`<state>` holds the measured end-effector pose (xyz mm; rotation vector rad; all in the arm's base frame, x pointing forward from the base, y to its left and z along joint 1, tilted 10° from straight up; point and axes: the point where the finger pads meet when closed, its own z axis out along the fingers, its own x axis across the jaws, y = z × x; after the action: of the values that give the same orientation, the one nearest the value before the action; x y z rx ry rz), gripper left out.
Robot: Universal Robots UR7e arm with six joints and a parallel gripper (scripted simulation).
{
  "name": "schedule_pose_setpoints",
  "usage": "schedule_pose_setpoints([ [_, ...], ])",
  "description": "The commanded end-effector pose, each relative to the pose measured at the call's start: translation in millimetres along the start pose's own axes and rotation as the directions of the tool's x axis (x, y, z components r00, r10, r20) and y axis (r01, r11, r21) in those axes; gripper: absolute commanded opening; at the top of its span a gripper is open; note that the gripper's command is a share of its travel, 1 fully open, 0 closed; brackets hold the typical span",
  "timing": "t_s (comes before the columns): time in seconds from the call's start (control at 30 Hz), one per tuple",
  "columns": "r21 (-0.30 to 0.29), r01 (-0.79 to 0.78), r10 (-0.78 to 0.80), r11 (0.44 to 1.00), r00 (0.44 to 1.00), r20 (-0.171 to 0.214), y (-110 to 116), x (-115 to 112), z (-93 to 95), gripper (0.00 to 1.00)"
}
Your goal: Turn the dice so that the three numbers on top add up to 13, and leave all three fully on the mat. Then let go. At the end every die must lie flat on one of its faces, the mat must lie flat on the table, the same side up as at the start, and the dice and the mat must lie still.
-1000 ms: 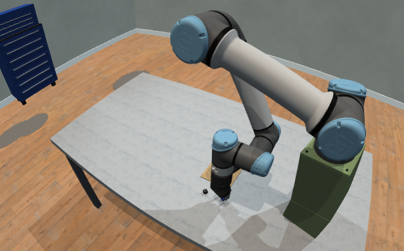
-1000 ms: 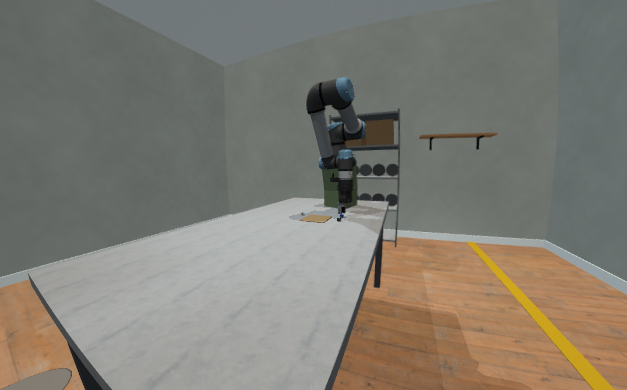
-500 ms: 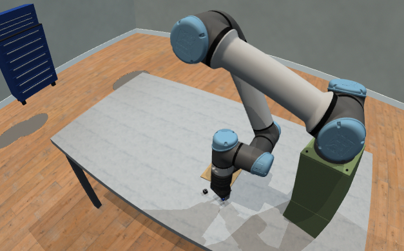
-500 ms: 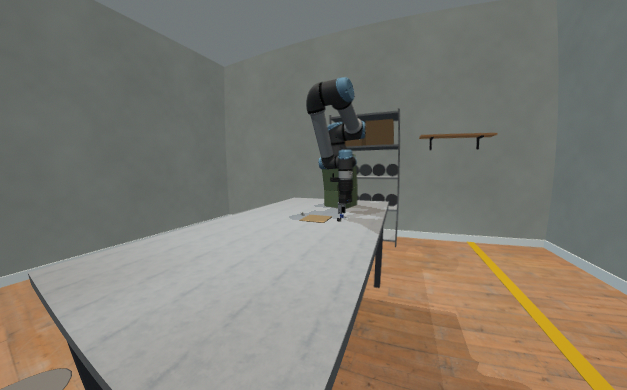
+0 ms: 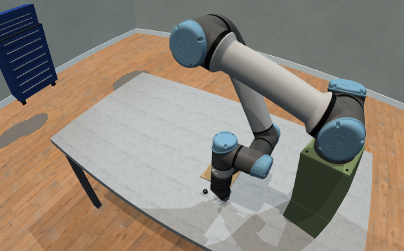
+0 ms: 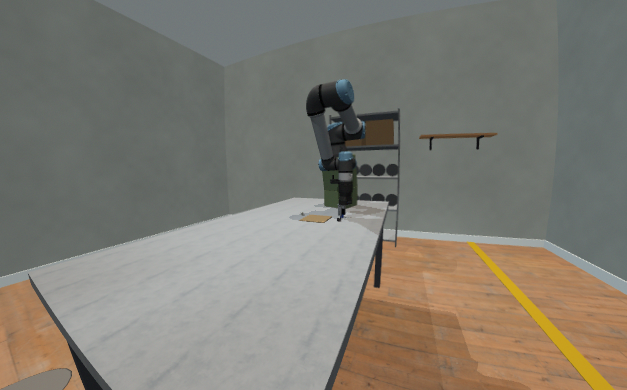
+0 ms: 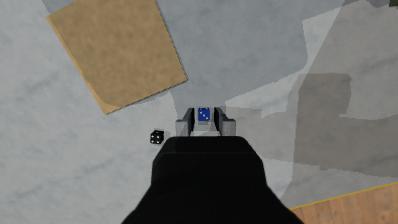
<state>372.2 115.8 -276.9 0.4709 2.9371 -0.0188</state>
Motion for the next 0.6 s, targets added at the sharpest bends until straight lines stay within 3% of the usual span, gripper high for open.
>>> schedule_pose_setpoints([
  [0.0,0.0,0.0,0.0,1.0,1.0,0.001,0.2,-0.3,4.7,0.64],
  [0.57,0.0,0.0,0.0,1.0,1.0,0.001,0.2,-0.3,11.8,0.64],
])
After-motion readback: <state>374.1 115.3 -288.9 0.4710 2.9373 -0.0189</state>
